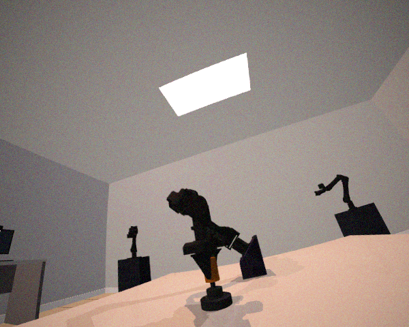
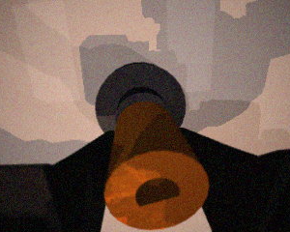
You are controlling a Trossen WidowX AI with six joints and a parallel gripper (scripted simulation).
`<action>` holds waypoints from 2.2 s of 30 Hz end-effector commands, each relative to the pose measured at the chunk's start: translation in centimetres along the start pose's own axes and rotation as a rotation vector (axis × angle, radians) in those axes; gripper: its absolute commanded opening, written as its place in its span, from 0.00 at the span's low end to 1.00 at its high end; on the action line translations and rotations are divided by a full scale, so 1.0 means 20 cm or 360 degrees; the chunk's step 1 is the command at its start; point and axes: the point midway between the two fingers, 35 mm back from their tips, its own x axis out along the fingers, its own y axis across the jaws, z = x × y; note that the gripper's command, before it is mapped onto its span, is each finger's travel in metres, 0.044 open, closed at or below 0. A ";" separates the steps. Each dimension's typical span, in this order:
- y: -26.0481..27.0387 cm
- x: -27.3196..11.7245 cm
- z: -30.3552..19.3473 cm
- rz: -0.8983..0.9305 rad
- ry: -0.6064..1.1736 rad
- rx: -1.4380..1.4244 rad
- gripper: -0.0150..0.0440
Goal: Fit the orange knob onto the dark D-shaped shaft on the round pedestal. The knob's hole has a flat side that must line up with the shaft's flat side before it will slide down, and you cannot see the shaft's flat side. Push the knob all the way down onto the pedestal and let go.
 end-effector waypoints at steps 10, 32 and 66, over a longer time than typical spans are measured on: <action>-0.01 -0.01 0.00 -0.0003 0.0001 -0.0333 0.25; 0.00 -0.01 0.00 -0.0003 0.0001 -0.0337 0.25; 0.00 -0.02 0.00 -0.0003 0.0001 -0.0671 0.25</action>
